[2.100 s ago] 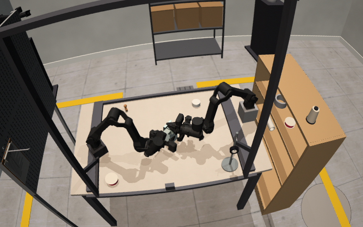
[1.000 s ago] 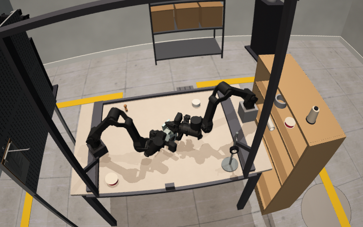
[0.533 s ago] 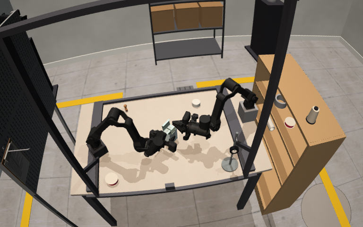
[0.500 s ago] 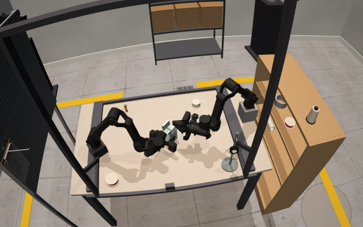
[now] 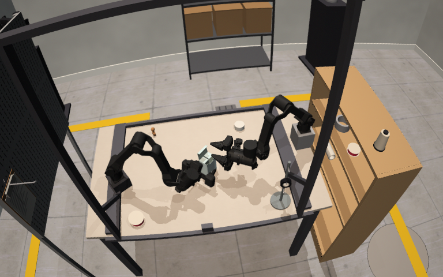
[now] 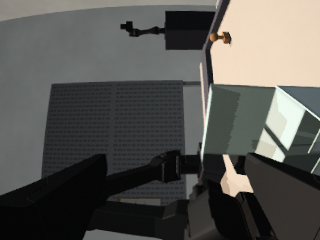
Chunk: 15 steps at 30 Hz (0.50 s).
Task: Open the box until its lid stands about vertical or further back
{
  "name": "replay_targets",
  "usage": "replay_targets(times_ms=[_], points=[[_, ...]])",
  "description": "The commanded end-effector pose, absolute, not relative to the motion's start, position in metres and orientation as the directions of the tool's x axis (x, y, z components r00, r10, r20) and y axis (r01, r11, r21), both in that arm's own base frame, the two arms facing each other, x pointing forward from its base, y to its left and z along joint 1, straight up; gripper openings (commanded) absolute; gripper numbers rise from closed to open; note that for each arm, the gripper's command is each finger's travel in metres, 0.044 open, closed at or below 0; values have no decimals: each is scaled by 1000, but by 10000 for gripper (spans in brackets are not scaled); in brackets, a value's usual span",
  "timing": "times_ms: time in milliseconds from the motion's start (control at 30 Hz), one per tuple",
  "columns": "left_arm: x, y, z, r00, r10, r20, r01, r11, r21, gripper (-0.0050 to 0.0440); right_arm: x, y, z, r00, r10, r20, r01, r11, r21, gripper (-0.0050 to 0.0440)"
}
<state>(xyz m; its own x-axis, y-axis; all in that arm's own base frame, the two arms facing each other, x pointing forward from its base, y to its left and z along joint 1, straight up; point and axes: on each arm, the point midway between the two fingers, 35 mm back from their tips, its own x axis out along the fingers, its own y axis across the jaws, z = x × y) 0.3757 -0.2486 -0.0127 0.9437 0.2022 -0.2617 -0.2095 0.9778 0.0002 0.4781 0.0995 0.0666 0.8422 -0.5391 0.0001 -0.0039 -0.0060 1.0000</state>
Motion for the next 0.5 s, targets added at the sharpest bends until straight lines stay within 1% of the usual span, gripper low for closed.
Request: replay_targets(times_ms=[0, 100, 167, 333, 467], points=[[362, -256, -3, 947, 196, -254, -209, 977, -26, 440, 480, 100, 79, 841, -541, 15, -30, -19, 999, 434], [328, -262, -4, 947, 198, -254, -211, 977, -26, 440, 480, 100, 79, 841, -541, 15, -30, -19, 999, 440], [317, -263, -3, 948, 198, -251, -211, 977, -26, 440, 480, 100, 79, 841, -541, 15, -30, -19, 999, 440], [316, -264, 1, 948, 196, -251, -209, 978, -25, 440, 480, 100, 79, 841, -541, 15, -30, -19, 999, 440], [319, -267, 29, 949, 185, -255, -196, 980, -21, 440, 480, 100, 79, 841, -541, 15, -30, -19, 999, 440]])
